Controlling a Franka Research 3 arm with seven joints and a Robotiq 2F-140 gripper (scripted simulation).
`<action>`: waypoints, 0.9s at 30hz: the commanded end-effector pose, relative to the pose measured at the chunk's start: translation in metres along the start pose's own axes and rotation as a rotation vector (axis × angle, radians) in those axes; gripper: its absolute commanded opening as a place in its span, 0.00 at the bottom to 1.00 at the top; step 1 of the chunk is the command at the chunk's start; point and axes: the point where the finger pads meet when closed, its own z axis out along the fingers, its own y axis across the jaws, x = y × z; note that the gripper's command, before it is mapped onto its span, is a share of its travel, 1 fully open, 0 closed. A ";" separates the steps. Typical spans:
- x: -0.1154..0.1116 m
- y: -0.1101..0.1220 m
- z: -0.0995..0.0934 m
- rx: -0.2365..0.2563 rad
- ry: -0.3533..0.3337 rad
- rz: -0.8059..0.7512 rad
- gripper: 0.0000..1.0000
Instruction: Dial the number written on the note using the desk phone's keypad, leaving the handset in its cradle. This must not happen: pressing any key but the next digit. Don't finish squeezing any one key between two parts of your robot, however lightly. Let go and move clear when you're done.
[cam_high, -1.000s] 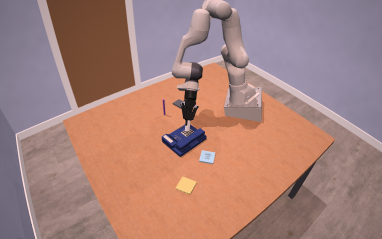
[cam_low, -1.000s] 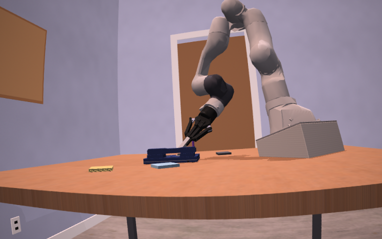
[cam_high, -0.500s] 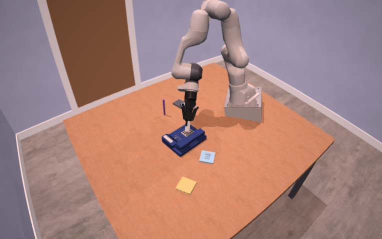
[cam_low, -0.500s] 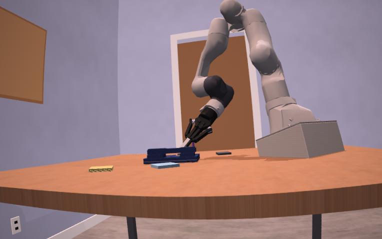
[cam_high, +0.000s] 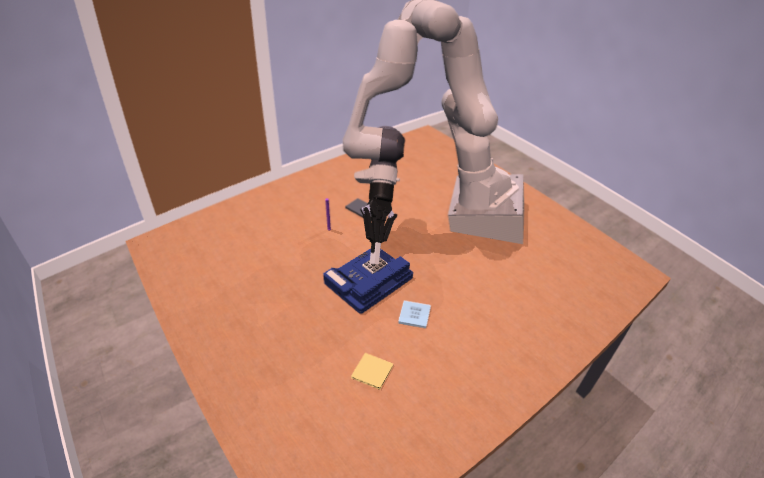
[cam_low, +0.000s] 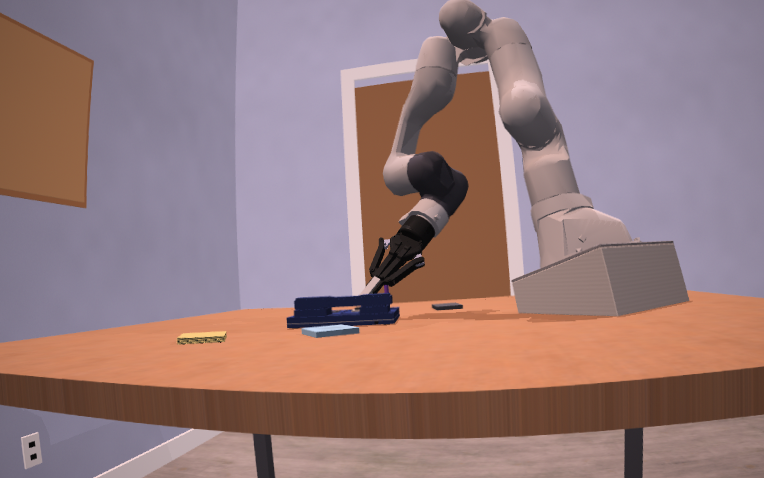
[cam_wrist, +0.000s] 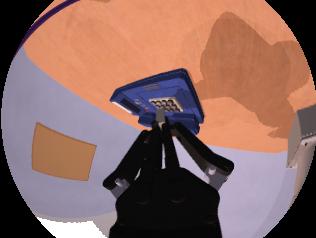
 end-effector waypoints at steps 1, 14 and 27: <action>0.001 -0.001 0.000 0.005 0.000 -0.003 0.00; 0.002 0.000 0.001 0.005 0.000 -0.003 0.00; 0.003 0.001 0.002 0.005 0.000 -0.003 0.00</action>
